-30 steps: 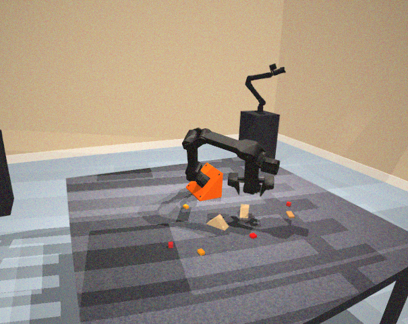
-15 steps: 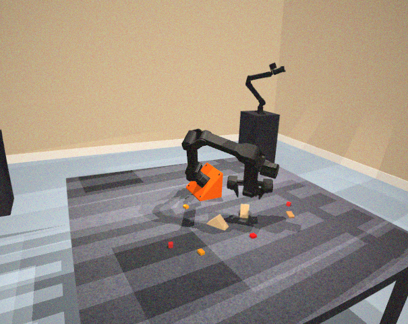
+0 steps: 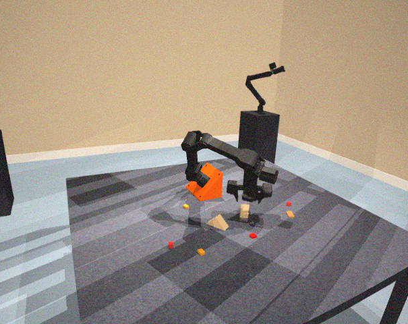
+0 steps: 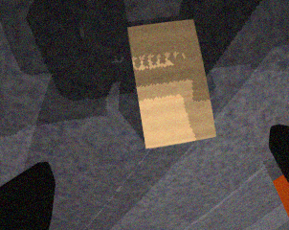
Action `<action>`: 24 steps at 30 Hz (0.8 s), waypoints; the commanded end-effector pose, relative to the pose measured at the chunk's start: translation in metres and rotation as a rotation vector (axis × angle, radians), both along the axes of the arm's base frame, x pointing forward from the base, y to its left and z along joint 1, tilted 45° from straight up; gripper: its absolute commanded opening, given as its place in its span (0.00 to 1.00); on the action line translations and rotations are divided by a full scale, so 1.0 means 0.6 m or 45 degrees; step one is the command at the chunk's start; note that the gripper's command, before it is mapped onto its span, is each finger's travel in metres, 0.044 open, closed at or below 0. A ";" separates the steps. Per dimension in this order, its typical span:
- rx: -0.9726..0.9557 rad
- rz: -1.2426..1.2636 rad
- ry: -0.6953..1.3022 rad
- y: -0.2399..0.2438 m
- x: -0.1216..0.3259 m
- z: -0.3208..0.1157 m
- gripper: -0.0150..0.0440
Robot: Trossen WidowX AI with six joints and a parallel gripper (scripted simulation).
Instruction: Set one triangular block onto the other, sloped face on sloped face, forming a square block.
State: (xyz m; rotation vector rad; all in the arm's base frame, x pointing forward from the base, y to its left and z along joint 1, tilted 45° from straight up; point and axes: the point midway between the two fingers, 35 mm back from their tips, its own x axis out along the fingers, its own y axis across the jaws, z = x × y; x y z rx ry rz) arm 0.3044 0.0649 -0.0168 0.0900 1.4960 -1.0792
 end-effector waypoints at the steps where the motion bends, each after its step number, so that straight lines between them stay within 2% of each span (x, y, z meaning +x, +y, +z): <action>1: -0.003 0.007 0.004 -0.009 -0.004 -0.011 1.00; 24: -0.006 0.007 0.005 -0.046 -0.026 -0.057 1.00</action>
